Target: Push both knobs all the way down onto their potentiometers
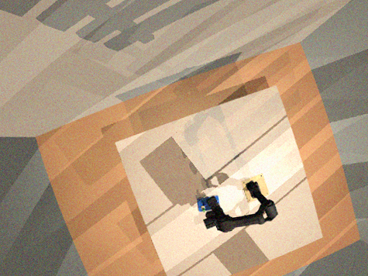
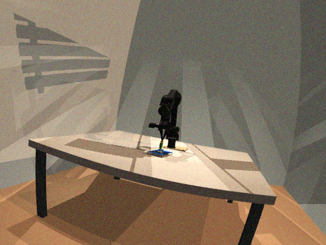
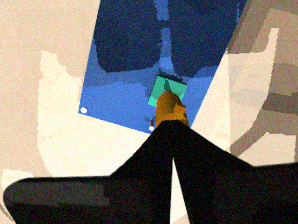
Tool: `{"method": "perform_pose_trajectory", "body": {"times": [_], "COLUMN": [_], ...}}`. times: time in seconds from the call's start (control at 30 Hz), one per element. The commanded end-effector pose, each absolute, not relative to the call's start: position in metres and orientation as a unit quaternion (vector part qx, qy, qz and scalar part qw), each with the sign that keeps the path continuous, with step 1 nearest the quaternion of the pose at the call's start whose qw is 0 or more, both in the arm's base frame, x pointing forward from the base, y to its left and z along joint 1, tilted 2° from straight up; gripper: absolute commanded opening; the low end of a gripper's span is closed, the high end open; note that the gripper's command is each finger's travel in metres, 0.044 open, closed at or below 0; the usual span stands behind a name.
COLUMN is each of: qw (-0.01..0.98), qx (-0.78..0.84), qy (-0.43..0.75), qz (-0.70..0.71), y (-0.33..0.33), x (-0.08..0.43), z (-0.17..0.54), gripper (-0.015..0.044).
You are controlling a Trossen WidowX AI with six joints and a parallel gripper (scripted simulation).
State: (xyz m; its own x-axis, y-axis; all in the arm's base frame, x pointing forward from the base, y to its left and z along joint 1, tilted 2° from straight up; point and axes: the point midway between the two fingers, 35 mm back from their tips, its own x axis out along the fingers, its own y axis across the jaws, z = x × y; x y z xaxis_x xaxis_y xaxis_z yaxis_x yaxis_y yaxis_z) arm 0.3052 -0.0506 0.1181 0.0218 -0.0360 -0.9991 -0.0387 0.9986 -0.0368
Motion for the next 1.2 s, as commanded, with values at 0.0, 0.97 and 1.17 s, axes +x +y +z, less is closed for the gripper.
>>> {"method": "perform_pose_trajectory", "body": {"times": [0.0, 0.97, 1.17], "qw": [0.714, 0.714, 0.714], "qx": [-0.029, -0.029, -0.029], "qy": [0.7, 0.7, 0.7], "qz": [-0.001, -0.001, -0.001], "y": [-0.0518, -0.0519, -0.0521], "x": [0.3051, 0.3051, 0.3052], "z": [0.1179, 0.1141, 0.111], "gripper": [0.0, 0.0, 0.0]}}
